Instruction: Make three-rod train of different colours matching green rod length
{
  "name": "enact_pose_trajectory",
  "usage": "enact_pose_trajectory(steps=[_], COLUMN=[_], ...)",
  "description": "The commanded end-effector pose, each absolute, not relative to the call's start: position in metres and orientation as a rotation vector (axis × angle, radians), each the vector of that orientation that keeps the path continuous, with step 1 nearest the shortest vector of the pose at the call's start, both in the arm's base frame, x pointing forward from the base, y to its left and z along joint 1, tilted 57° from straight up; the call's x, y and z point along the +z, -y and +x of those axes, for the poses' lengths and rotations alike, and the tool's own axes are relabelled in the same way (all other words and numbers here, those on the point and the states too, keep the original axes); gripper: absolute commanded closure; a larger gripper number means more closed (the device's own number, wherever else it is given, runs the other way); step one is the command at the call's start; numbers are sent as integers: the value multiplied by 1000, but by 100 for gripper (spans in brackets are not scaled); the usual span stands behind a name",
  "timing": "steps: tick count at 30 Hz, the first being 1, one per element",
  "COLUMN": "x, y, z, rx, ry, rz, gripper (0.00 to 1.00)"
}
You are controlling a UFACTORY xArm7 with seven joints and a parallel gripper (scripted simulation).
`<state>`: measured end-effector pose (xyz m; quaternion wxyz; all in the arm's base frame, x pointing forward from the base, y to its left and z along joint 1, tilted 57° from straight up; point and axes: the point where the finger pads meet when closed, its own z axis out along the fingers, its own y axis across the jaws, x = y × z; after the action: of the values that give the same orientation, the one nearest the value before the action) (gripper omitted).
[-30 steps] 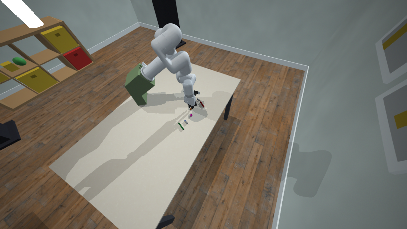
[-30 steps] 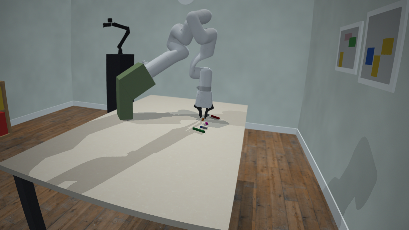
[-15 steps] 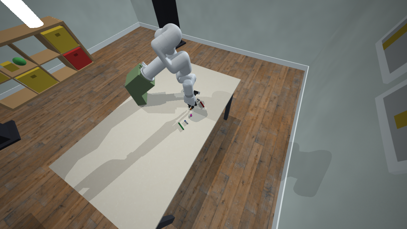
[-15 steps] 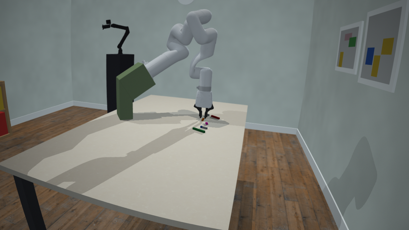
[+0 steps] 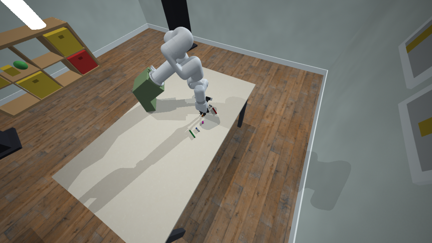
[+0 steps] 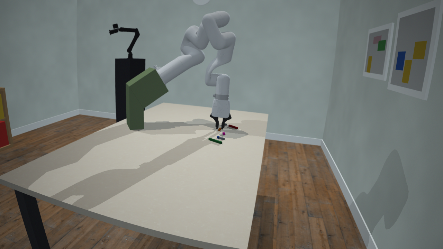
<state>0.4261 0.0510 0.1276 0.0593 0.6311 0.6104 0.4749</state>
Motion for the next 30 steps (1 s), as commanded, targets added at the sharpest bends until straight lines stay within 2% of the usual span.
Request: enact_pose_trajectory(steps=[1, 30], x=[127, 123], y=[-52, -55], z=[428, 432], rx=[1438, 1438], ry=[-1846, -1846], rz=[1911, 1911], gripper=[76, 76])
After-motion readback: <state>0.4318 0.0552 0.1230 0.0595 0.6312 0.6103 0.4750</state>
